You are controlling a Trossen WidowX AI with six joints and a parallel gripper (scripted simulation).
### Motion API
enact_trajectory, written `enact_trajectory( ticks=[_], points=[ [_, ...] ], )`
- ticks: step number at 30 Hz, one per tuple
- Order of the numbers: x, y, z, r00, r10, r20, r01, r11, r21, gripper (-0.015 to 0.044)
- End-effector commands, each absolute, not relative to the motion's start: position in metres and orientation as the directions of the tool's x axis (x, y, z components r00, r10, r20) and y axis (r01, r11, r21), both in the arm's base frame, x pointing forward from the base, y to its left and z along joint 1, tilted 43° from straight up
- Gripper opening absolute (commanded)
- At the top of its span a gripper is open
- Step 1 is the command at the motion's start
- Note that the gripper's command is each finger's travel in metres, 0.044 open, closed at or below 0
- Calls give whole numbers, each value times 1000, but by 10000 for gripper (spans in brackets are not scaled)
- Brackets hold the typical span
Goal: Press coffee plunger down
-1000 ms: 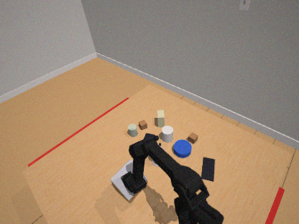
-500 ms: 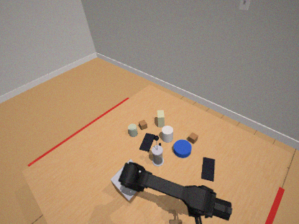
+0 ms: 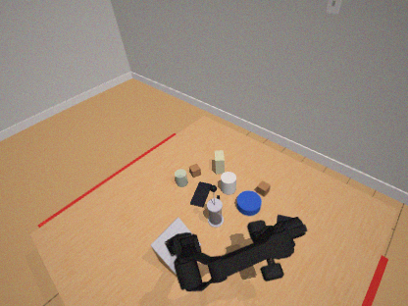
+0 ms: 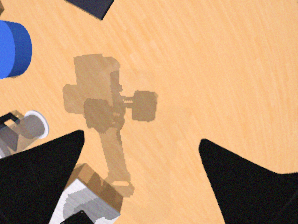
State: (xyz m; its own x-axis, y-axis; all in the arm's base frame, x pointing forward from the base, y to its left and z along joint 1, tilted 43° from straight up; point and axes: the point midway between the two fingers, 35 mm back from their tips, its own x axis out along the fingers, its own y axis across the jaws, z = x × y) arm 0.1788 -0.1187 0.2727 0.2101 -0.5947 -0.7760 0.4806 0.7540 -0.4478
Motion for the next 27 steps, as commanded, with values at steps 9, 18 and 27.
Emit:
enact_trajectory(
  ticks=[9,18,27],
  points=[
    [228,-17,231,362,-620,-696,287,784,-550,440],
    [227,69,208,578,-567,-587,158,783,-601,440],
    [186,146,190,803,-396,-446,16,762,-648,440]
  ],
)
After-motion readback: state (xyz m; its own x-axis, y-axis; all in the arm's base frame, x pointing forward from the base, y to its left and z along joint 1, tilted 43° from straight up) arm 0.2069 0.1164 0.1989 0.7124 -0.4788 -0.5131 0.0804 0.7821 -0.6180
